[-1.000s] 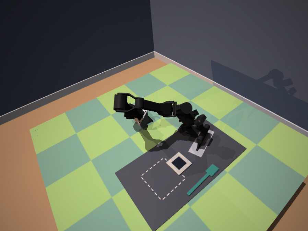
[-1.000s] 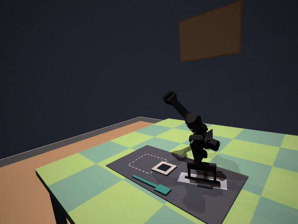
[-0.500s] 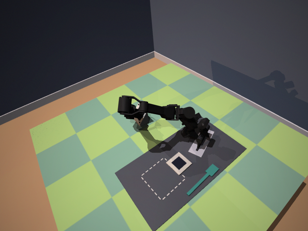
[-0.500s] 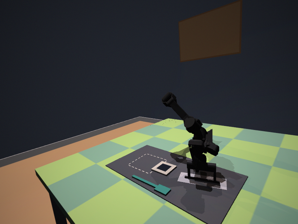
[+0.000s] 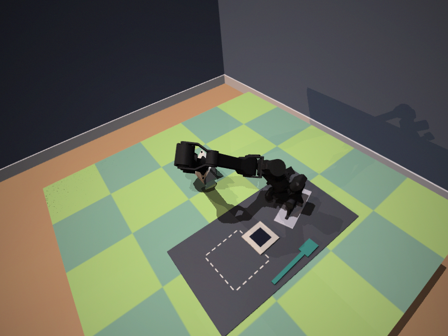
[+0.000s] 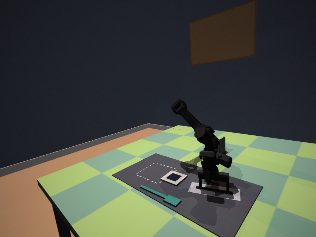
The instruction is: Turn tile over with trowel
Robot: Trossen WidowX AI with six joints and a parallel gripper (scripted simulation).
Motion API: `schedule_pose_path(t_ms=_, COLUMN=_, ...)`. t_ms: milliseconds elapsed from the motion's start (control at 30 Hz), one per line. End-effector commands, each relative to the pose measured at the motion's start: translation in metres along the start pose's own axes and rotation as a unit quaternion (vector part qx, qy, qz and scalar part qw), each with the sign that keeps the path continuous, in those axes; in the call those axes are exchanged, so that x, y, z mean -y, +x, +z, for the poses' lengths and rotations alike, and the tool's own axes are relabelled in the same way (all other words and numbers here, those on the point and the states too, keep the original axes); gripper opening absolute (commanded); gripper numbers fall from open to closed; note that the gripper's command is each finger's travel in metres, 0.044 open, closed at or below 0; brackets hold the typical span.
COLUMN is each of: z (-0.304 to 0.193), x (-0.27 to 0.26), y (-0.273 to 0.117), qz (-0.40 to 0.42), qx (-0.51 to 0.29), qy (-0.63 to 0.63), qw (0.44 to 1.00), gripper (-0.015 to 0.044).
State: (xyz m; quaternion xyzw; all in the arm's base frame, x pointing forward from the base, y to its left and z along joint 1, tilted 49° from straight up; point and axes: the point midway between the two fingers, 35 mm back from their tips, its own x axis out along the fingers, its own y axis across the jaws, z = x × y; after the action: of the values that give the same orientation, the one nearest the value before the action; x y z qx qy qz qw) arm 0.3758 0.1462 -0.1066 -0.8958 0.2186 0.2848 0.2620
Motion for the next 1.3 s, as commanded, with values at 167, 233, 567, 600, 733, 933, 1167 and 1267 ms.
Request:
schedule_pose_path(t_ms=167, z=0.0, x=0.0, y=0.001, qz=-0.001, qx=0.001, qy=0.0, qw=1.0, gripper=0.0082)
schedule_pose_path(t_ms=233, z=0.0, x=0.0, y=0.001, qz=-0.001, qx=0.001, qy=0.0, qw=1.0, gripper=0.0069)
schedule_pose_path(t_ms=567, z=0.0, x=0.0, y=0.001, qz=-0.001, qx=0.001, qy=0.0, qw=1.0, gripper=0.0003)
schedule_pose_path(t_ms=600, z=0.0, x=0.001, y=0.0, qz=-0.001, qx=0.001, qy=0.0, qw=1.0, gripper=0.0)
schedule_pose_path(t_ms=733, z=0.0, x=0.017, y=-0.011, qz=0.0, qx=0.002, qy=0.0, qw=1.0, gripper=0.0)
schedule_pose_path(t_ms=933, z=0.0, x=0.044, y=-0.036, qz=0.0, qx=0.001, qy=0.001, qw=1.0, gripper=0.0)
schedule_pose_path(t_ms=1167, z=-0.002, x=0.046, y=-0.038, qz=0.0, qx=-0.004, qy=0.009, qw=1.0, gripper=0.0)
schedule_pose_path(t_ms=1267, z=-0.014, x=0.043, y=-0.037, qz=-0.002, qx=-0.027, qy=0.047, qw=0.999, gripper=0.0)
